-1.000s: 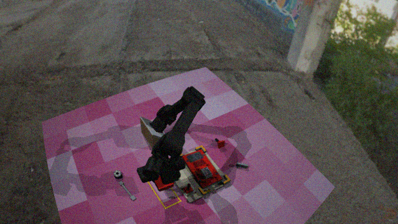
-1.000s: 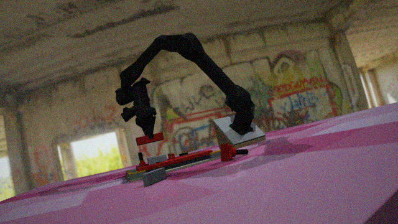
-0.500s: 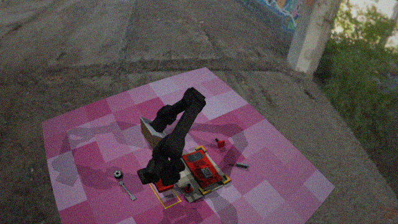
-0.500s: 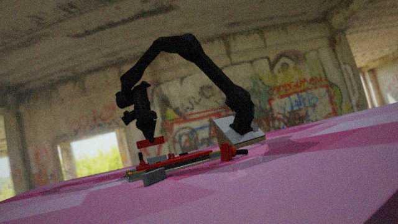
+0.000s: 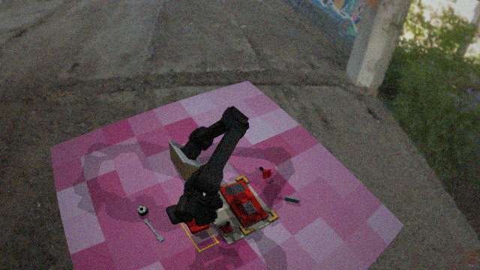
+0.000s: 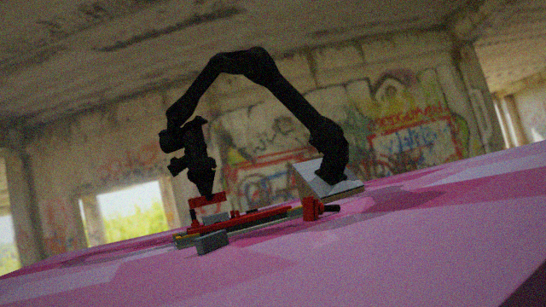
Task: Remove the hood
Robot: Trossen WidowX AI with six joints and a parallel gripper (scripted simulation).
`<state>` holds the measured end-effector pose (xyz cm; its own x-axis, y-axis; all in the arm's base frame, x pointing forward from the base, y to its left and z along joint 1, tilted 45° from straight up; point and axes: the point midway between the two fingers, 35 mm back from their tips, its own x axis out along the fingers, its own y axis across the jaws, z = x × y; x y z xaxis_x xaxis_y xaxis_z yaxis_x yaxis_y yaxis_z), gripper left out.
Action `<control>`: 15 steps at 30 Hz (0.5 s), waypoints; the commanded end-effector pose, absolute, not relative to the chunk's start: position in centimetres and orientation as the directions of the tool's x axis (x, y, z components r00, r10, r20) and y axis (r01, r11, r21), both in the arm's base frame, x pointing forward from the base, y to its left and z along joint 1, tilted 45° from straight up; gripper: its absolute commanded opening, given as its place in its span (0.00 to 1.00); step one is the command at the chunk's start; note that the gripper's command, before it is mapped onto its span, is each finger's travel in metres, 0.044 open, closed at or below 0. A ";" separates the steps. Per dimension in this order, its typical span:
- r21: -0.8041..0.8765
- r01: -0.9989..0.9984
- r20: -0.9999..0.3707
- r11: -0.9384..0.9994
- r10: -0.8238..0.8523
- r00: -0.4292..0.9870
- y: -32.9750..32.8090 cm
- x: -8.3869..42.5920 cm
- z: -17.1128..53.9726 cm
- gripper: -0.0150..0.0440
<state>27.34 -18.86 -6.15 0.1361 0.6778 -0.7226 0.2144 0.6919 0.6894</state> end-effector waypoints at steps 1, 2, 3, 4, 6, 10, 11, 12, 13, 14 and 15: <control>0.691 0.220 -0.721 0.688 0.679 0.139 -18.6 27.4 -6.4 0.25; 0.691 0.220 -0.721 0.688 0.679 0.139 -18.5 27.4 -6.5 0.25; 0.691 0.220 -0.721 0.688 0.679 0.139 -18.5 27.4 -6.5 0.25; 0.691 0.220 -0.721 0.688 0.679 0.139 -18.4 27.4 -6.6 0.25; 0.691 0.220 -0.721 0.688 0.679 0.139 -18.3 27.5 -6.7 0.25; 0.691 0.220 -0.720 0.688 0.679 0.139 -18.1 27.5 -6.9 0.25; 0.691 0.220 -0.720 0.688 0.679 0.139 -18.0 27.5 -7.0 0.25; 0.692 0.220 -0.720 0.688 0.679 0.139 -17.9 27.5 -7.1 0.25; 0.692 0.220 -0.720 0.688 0.679 0.139 -17.9 27.5 -7.1 0.25; 0.692 0.220 -0.720 0.688 0.679 0.139 -17.8 27.6 -7.2 0.25; 0.692 0.220 -0.720 0.688 0.680 0.140 -17.7 27.6 -7.3 0.25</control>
